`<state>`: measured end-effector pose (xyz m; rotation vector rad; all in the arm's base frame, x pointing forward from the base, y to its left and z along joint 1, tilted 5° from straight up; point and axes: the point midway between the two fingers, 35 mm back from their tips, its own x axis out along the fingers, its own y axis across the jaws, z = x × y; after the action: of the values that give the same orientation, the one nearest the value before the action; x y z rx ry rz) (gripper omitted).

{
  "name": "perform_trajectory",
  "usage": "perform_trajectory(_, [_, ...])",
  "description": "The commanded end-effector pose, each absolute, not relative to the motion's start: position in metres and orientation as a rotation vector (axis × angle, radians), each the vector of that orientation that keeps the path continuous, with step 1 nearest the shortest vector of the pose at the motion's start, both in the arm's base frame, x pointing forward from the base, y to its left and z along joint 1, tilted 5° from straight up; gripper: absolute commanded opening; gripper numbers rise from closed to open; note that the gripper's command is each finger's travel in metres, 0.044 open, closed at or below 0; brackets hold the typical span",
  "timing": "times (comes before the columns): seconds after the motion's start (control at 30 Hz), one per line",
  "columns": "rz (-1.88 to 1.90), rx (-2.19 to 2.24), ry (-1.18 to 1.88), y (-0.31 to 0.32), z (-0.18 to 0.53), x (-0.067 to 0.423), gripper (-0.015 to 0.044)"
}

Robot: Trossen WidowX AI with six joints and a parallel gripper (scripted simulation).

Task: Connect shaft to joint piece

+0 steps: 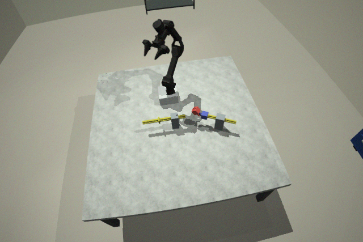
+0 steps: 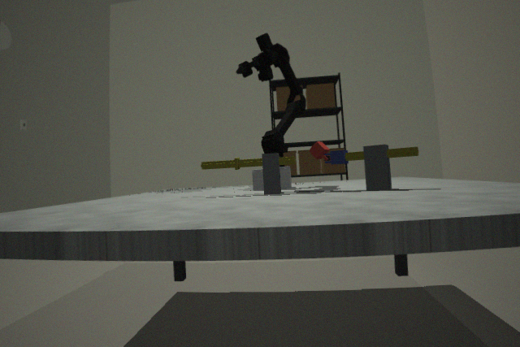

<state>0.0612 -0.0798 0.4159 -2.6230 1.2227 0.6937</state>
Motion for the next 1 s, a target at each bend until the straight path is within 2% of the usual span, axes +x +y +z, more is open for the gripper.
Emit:
perform_trajectory(0.0, [0.694,-2.623,1.223,-0.08,0.416,0.061,0.0426])
perform_trajectory(0.03, [0.694,-2.623,1.223,-0.08,0.416,0.061,0.044])
perform_trajectory(0.43, [0.993,-2.819,1.036,-0.088,0.401,0.087,0.044])
perform_trajectory(0.97, [1.499,-3.118,0.596,-0.093,0.374,0.131,0.044])
